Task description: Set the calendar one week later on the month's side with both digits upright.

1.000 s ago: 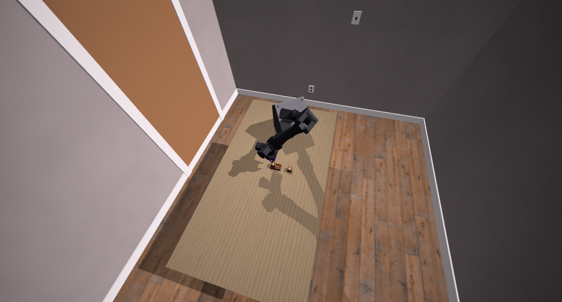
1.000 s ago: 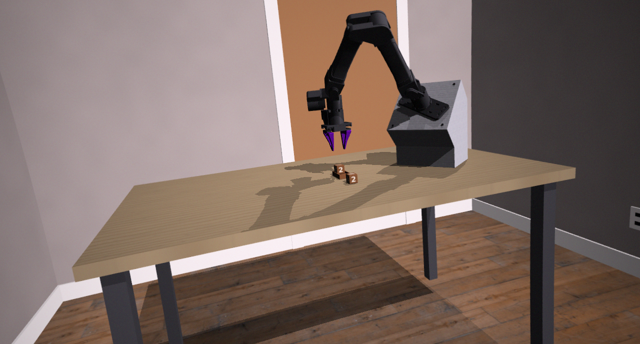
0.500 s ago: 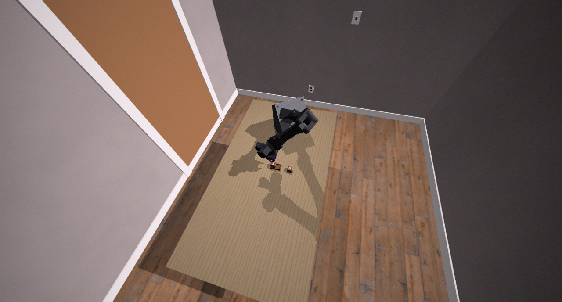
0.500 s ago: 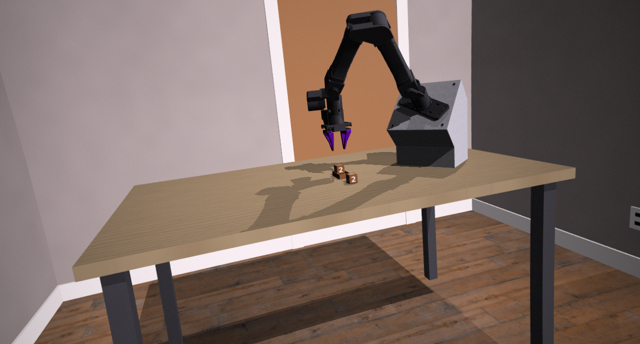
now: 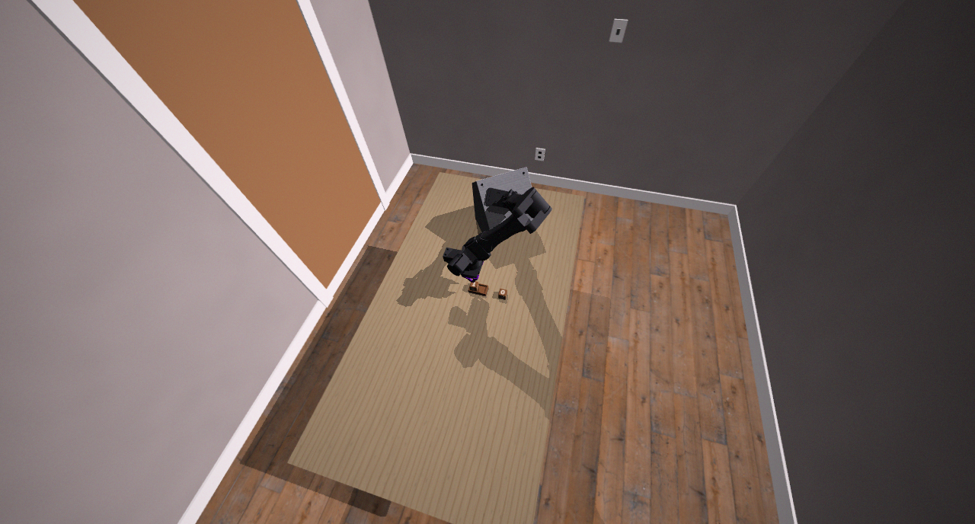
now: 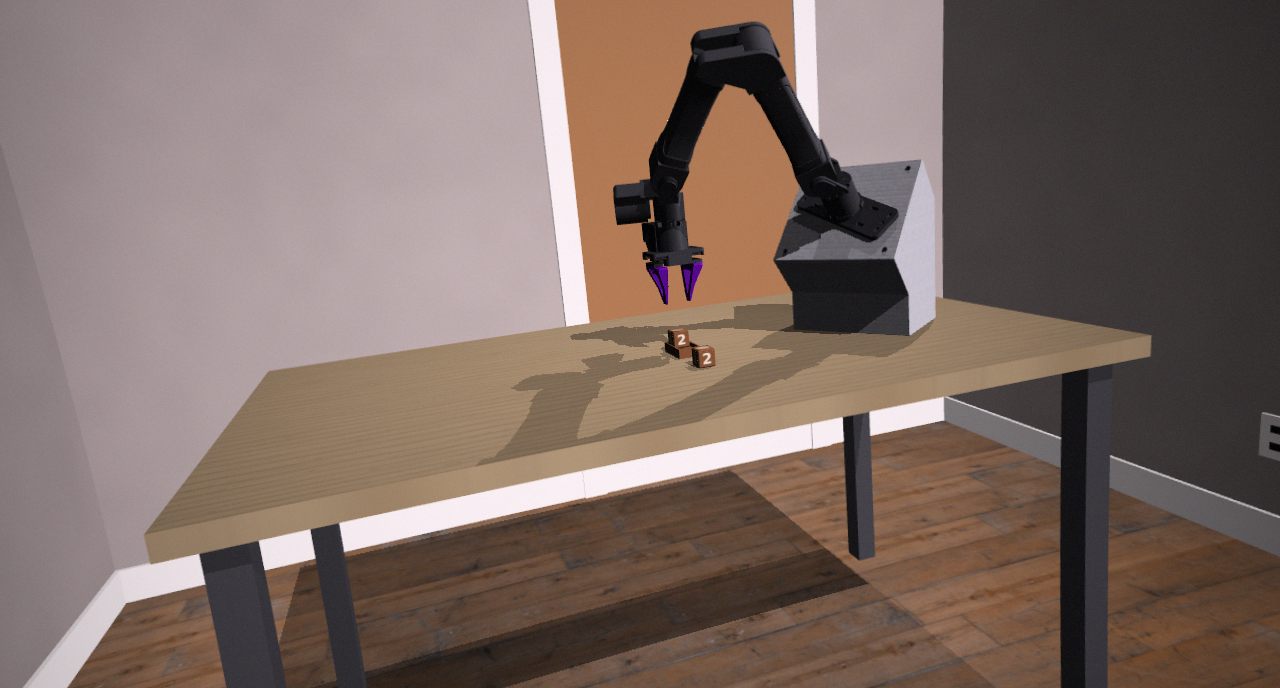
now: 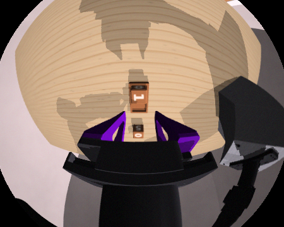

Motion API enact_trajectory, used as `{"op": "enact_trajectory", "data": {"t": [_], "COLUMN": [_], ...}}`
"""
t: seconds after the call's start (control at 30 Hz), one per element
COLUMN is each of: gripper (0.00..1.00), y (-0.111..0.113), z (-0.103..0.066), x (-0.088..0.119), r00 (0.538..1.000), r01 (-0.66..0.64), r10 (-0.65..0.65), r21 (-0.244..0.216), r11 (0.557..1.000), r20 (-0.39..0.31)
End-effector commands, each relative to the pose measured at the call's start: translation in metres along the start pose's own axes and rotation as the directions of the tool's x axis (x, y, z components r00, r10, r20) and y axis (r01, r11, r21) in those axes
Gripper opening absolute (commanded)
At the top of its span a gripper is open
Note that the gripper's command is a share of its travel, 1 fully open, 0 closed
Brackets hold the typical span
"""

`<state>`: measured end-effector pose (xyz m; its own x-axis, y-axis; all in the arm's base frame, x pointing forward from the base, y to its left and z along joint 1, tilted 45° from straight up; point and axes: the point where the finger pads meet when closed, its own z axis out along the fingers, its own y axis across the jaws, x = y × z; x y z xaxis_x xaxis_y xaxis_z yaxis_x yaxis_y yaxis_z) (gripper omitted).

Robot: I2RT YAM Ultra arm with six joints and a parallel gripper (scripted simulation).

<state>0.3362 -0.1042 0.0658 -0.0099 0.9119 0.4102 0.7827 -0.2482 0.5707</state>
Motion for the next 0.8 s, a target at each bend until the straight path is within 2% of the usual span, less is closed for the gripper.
{"op": "enact_trajectory", "data": {"t": [0.0,0.77], "gripper": [0.47,0.47], "y": [0.003,0.004], "z": [-0.001,0.027], "x": [-0.003,-0.004], "r00": [1.0,1.0], "r01": [-0.001,-0.001], "r10": [0.001,0.001], "r21": [-0.012,-0.012], "r11": [1.0,1.0], "r20": [0.013,0.013]}}
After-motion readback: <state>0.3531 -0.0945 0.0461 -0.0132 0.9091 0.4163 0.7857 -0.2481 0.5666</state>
